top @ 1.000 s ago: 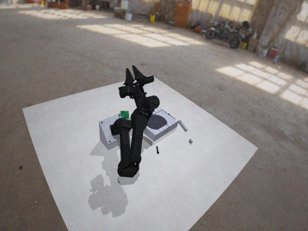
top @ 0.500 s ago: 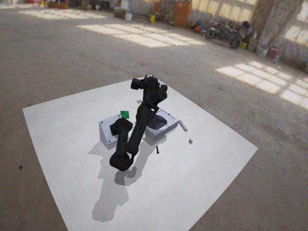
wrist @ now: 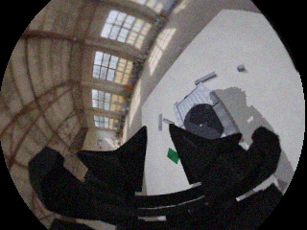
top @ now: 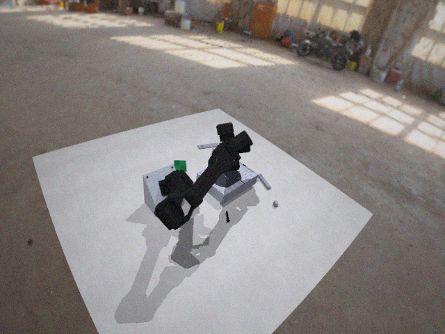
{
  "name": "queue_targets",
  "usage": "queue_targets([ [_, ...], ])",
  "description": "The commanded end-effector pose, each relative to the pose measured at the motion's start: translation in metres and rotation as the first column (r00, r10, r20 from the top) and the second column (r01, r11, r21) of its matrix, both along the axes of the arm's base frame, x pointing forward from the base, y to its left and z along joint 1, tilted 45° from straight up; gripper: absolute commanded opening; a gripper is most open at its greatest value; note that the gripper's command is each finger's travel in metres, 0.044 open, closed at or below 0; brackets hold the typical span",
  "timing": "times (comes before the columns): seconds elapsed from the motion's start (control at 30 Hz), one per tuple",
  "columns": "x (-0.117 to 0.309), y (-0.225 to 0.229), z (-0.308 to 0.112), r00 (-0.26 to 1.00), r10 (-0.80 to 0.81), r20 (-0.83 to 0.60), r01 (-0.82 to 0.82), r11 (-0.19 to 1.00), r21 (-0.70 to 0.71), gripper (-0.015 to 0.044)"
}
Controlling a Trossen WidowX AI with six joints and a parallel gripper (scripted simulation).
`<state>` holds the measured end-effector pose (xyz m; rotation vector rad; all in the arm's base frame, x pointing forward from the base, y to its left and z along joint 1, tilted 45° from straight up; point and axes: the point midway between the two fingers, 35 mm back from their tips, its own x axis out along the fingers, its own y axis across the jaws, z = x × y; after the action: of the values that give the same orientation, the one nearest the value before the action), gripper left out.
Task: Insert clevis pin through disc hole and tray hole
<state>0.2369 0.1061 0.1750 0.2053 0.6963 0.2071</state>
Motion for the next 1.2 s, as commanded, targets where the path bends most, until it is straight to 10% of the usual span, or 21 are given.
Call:
queue_targets([
  [0.0, 0.009, -0.081, -0.019, 0.768, -0.608, -0.202, 0.631, 0.772, 0.075, 0.016],
  [0.27, -0.01, -0.156, -0.029, 0.246, -0.933, -0.264, 0.969, 0.231, 0.086, 0.016],
  [0.53, -0.046, -0.219, -0.024, -0.314, -0.925, -0.214, 0.923, -0.35, 0.16, 0.016],
  [1.17, -0.047, -0.226, -0.024, -0.345, -0.915, -0.209, 0.909, -0.382, 0.169, 0.016],
])
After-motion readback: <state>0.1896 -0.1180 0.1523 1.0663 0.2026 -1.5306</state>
